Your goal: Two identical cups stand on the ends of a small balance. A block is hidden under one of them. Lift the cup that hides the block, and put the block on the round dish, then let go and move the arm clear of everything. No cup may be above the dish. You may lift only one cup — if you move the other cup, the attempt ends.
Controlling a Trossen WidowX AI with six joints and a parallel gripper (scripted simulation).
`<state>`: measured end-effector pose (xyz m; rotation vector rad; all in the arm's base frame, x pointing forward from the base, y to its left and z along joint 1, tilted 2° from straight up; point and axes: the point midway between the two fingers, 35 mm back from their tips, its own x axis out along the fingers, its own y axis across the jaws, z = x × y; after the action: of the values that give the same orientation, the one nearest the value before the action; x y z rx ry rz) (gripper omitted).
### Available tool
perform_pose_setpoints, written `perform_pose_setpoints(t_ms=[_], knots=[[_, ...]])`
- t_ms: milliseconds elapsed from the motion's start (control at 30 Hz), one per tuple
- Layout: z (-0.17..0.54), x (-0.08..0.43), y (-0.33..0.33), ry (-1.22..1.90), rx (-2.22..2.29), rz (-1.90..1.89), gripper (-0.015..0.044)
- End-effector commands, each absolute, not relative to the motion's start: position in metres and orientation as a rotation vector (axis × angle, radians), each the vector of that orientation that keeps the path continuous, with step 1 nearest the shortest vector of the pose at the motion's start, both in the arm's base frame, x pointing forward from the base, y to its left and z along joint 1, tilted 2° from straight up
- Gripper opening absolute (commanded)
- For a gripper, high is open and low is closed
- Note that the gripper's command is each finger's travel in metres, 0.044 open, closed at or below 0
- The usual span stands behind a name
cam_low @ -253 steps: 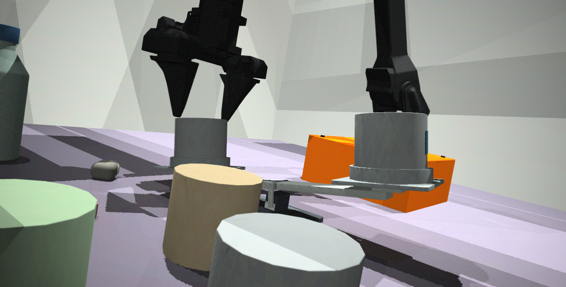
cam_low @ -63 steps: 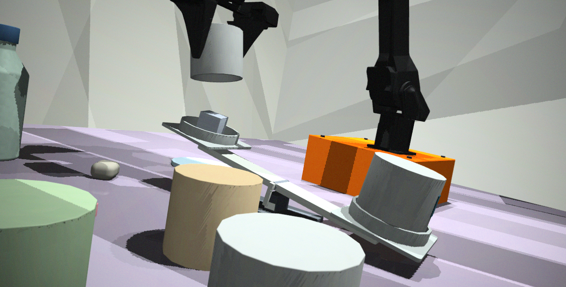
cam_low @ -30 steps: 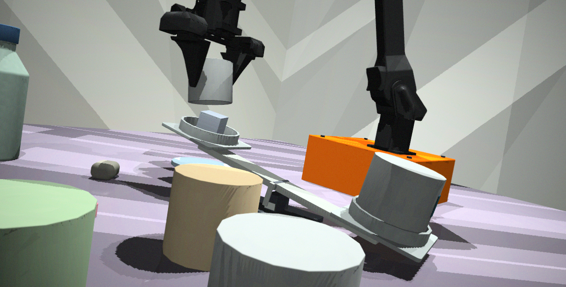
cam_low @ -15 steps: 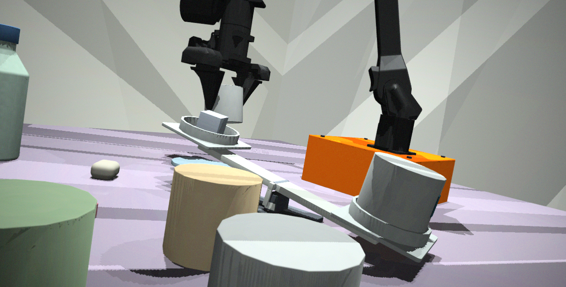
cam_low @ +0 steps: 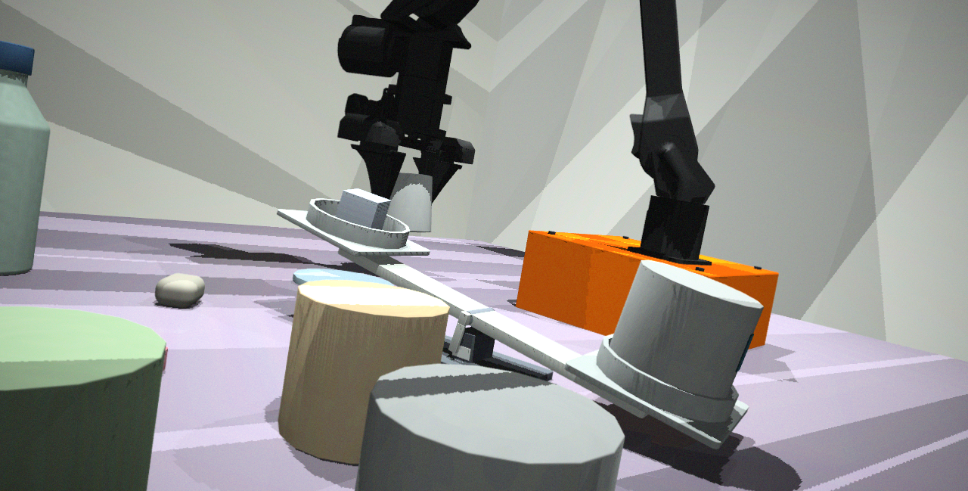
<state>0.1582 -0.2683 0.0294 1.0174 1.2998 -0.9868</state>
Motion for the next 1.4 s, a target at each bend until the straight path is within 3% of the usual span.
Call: perform_pose_setpoints(t_ms=[0, 733, 1267, 1367], knots=[[0.013, 0.156, -0.268, 1.307, 1.014, -0.986, 0.0000], [-0.026, 0.156, -0.267, 1.307, 1.014, -0.986, 0.0000], [-0.017, 0.157, -0.268, 1.306, 1.019, -0.985, 0.0420], [0.022, 0.156, -0.268, 1.307, 1.015, -0.986, 0.0440]])
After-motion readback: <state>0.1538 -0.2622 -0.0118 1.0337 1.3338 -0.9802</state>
